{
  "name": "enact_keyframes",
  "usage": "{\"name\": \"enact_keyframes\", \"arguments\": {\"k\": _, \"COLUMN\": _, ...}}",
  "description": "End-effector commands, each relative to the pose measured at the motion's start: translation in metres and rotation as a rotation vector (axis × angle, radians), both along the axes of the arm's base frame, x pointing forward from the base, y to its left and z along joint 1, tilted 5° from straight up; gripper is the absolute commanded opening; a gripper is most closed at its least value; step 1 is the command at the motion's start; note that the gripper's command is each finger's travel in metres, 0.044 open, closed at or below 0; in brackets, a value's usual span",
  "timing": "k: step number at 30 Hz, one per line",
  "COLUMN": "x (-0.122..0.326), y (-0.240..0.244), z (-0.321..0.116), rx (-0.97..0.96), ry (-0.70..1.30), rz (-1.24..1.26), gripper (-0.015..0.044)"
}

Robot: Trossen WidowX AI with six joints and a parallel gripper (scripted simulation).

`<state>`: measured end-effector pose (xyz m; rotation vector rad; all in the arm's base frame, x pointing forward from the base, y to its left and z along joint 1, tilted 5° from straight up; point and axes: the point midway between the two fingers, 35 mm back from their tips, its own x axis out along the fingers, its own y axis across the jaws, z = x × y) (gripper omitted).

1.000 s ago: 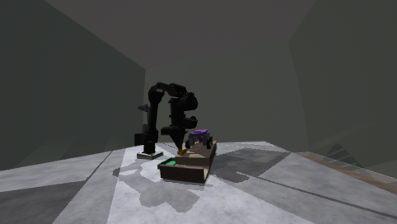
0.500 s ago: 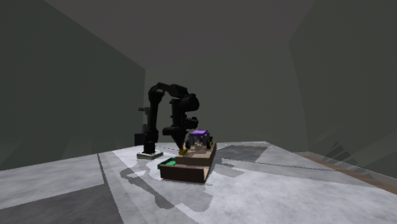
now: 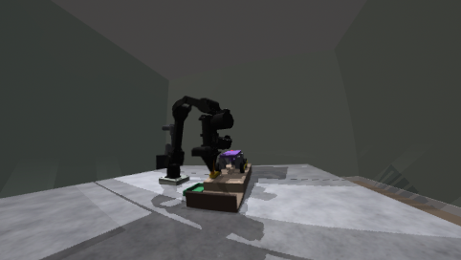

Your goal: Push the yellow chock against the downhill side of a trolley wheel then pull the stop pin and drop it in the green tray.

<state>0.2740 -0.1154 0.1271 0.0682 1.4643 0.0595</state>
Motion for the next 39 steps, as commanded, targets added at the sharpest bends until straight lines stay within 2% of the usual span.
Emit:
{"name": "enact_keyframes", "arguments": {"k": 1, "x": -0.001, "y": 0.005, "z": 0.001, "rx": 0.002, "ry": 0.002, "rz": -0.001, "gripper": 0.0}}
{"name": "enact_keyframes", "arguments": {"k": 22, "x": 0.002, "y": 0.009, "z": 0.001, "rx": -0.004, "ry": 0.001, "rz": -0.002, "gripper": 0.0}}
{"name": "enact_keyframes", "arguments": {"k": 29, "x": 0.002, "y": 0.009, "z": 0.001, "rx": -0.004, "ry": 0.001, "rz": -0.002, "gripper": 0.0184}}
{"name": "enact_keyframes", "arguments": {"k": 39, "x": -0.002, "y": 0.008, "z": 0.022, "rx": 0.002, "ry": 0.002, "rz": -0.001, "gripper": 0.019}}
